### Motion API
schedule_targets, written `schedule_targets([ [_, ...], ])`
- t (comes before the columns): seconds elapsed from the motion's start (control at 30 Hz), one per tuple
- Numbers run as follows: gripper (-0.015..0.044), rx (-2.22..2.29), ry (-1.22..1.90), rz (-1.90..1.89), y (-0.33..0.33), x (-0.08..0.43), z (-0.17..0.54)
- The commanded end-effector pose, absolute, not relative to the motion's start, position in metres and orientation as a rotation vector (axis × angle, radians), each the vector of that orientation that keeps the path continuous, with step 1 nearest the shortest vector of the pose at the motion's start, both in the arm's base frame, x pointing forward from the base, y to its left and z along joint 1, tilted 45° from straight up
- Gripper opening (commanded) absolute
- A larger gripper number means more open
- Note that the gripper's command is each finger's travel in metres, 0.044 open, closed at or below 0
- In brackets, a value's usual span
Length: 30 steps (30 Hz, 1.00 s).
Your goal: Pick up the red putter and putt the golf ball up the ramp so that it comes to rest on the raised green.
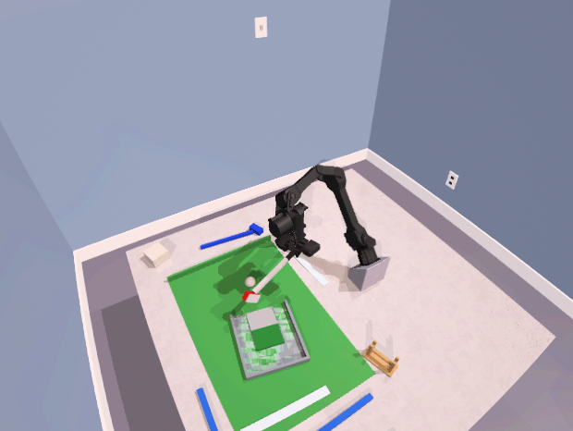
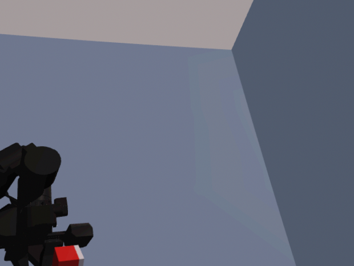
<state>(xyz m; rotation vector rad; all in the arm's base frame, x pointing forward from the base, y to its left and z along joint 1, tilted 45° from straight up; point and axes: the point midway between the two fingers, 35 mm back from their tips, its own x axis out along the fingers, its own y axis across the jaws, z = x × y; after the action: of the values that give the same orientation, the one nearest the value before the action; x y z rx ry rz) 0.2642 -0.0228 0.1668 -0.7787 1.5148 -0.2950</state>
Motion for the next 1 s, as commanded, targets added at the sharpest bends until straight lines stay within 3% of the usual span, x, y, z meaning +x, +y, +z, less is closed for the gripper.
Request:
schedule_targets([
  [0.0,0.0,-0.685,1.47,-0.435,-0.044,0.25,0.187],
  [0.33,0.0,-0.476,1.357,-0.726,-0.085,0.211,0.226],
  [0.97,0.0,-0.473,1.351,-0.733,-0.114,0.211,0.199],
])
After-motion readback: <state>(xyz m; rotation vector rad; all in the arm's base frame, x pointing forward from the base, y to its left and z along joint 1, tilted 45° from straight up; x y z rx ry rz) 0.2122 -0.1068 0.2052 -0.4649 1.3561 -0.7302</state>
